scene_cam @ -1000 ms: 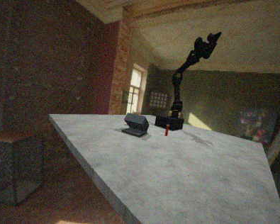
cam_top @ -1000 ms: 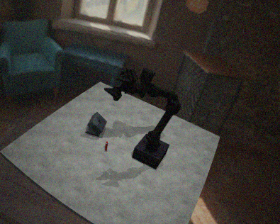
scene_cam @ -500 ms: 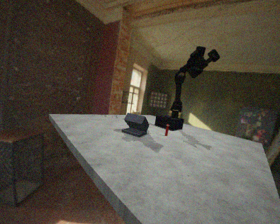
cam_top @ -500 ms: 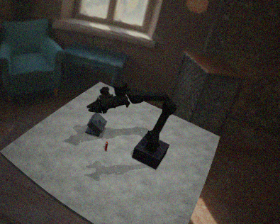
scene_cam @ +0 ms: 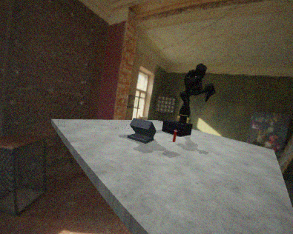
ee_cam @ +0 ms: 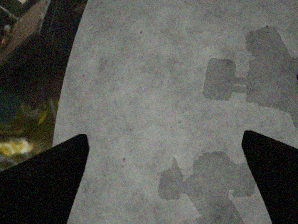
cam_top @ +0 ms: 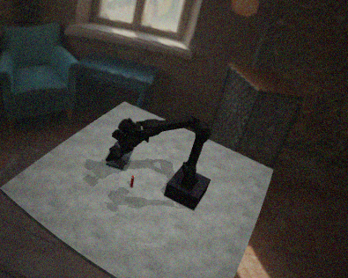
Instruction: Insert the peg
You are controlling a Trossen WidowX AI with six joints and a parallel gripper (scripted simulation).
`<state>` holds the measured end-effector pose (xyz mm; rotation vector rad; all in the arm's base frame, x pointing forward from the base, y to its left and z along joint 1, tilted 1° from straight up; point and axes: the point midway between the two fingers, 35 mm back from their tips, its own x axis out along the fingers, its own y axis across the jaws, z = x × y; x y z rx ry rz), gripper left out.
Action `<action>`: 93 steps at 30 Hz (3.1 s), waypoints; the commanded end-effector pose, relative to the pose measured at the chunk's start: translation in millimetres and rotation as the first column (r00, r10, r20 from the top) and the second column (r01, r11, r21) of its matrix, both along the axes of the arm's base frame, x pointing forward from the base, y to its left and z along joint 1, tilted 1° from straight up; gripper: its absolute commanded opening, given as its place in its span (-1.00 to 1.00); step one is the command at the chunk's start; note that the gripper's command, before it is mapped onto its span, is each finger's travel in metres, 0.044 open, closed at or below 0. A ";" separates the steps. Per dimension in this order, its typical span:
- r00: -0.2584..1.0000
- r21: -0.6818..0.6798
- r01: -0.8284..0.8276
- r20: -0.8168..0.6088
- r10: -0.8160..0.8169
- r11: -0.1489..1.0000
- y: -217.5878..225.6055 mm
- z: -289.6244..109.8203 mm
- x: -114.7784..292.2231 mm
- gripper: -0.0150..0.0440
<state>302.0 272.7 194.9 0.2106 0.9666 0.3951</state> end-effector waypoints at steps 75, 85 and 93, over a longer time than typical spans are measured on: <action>0.878 -0.430 -0.211 -0.478 -0.023 0.878 -131.4 -213.5 -30.5 0.56; 0.878 -0.430 -0.211 -0.478 -0.023 0.878 -131.4 -213.5 -30.5 -0.33; 0.878 -0.430 -0.211 -0.478 -0.023 0.878 -131.4 -213.5 -30.5 -0.49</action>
